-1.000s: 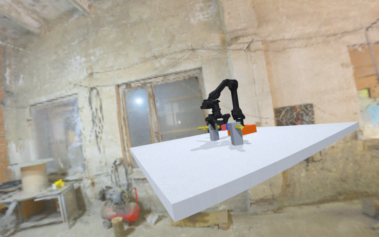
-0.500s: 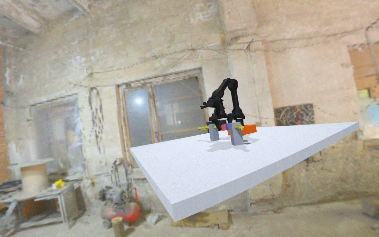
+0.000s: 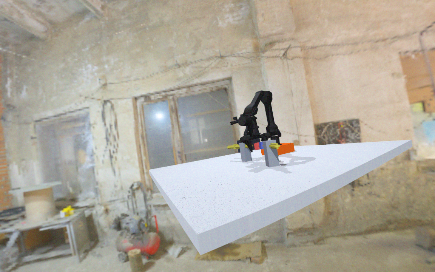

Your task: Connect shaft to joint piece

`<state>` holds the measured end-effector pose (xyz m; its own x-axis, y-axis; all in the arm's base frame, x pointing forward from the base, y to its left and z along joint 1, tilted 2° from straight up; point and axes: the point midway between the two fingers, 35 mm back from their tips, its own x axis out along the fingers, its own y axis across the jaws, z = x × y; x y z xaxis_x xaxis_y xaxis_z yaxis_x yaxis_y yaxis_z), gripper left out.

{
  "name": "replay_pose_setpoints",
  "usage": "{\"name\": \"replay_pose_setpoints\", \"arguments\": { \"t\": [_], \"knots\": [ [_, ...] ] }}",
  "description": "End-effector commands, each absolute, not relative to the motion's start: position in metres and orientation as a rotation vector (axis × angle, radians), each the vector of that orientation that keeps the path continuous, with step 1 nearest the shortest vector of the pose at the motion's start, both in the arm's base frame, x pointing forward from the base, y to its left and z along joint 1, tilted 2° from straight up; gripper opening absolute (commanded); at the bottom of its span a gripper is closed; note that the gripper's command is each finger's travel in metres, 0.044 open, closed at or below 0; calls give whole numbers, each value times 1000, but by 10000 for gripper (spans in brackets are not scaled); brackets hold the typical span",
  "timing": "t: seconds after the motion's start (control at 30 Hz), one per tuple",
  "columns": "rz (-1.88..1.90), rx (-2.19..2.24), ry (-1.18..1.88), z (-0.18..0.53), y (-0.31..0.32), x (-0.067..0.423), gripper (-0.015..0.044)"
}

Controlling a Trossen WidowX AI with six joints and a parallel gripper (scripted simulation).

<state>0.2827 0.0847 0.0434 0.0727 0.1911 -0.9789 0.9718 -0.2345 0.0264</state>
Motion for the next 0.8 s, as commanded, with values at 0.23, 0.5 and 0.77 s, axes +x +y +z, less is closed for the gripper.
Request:
{"name": "replay_pose_setpoints", "arguments": {
  "t": [0.23, 0.5, 0.77],
  "knots": [
    [-1253, 1549, 1196, 32, 85, 281, 335],
    [-1253, 1549, 1196, 32, 85, 281, 182],
    [-1253, 1549, 1196, 32, 85, 281, 182]
  ]
}}
